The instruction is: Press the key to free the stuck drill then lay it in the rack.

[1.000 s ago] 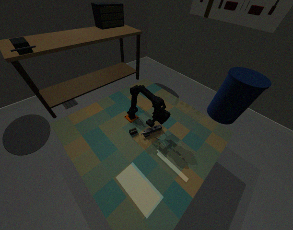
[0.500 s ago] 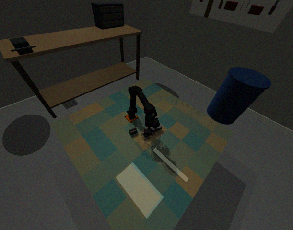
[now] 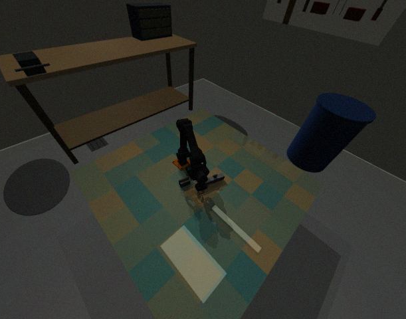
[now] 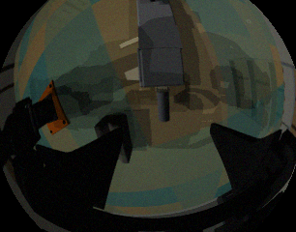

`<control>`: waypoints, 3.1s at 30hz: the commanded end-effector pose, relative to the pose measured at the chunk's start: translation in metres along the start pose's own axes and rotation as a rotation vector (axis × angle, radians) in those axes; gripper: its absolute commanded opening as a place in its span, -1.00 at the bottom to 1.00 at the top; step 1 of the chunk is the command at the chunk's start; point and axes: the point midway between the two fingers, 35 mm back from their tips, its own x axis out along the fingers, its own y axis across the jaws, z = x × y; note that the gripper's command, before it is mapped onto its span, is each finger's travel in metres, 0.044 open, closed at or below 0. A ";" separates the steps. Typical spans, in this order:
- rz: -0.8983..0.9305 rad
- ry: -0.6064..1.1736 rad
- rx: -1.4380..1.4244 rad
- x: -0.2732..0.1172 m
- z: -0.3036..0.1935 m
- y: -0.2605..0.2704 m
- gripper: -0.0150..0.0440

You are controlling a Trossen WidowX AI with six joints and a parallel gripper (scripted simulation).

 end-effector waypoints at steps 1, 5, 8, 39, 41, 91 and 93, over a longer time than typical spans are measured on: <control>0.002 0.002 -0.019 0.001 -0.001 0.003 1.00; 0.002 0.002 -0.019 0.001 -0.001 0.003 1.00; 0.002 0.002 -0.019 0.002 -0.001 0.003 1.00; 0.002 0.001 -0.019 0.048 0.011 0.003 1.00; 0.002 0.001 -0.019 0.051 0.012 0.003 1.00; 0.002 0.003 -0.019 0.048 -0.007 0.001 -0.49; 0.002 0.003 -0.019 0.048 -0.010 0.001 -0.49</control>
